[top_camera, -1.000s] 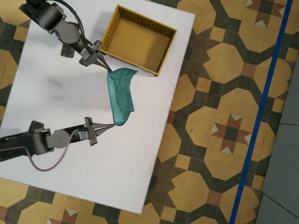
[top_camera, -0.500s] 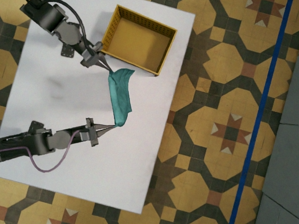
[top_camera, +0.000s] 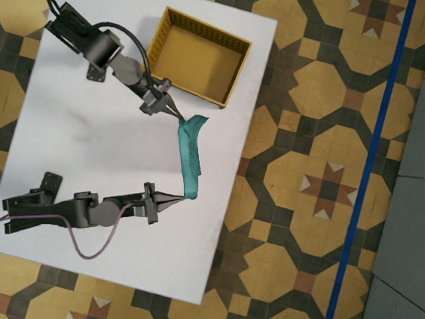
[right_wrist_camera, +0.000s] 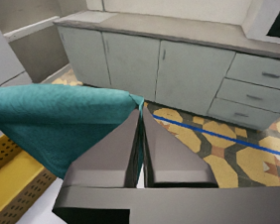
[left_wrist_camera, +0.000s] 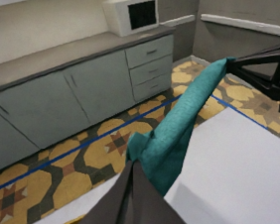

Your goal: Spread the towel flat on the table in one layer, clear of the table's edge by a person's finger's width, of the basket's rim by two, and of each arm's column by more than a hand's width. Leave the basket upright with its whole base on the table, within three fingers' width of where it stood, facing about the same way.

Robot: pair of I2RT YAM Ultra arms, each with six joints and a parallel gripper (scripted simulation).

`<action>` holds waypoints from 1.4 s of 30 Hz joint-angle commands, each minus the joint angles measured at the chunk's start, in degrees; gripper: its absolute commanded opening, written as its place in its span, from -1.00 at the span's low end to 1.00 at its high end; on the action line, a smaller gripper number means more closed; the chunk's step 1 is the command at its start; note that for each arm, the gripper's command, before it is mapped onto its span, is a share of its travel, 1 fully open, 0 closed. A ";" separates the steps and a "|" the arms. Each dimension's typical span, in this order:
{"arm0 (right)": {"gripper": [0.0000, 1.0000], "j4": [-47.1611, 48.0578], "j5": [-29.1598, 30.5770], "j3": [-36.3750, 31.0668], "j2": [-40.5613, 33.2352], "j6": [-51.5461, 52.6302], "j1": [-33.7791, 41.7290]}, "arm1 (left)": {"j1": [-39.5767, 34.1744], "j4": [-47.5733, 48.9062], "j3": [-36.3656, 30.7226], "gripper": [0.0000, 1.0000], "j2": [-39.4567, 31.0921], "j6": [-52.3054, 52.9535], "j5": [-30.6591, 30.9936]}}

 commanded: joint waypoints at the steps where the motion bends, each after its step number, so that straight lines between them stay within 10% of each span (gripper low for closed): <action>1: -1.00 14.12 1.02 -7.42 -3.14 0.00 -1.07 | 0.81 3.81 3.11 -1.00 1.69 0.52 -0.26; 15: -1.00 38.72 1.09 -20.80 -1.56 0.05 -2.43 | 0.99 8.07 3.34 -1.00 4.09 0.53 -0.19; 26: -1.00 61.44 1.10 -16.92 8.76 0.17 -5.01 | 1.24 16.79 5.23 -1.00 9.94 0.54 -0.47; 42: -1.00 61.96 1.25 -12.44 12.63 0.24 -4.72 | 1.05 15.29 8.55 -1.00 12.27 0.51 -0.37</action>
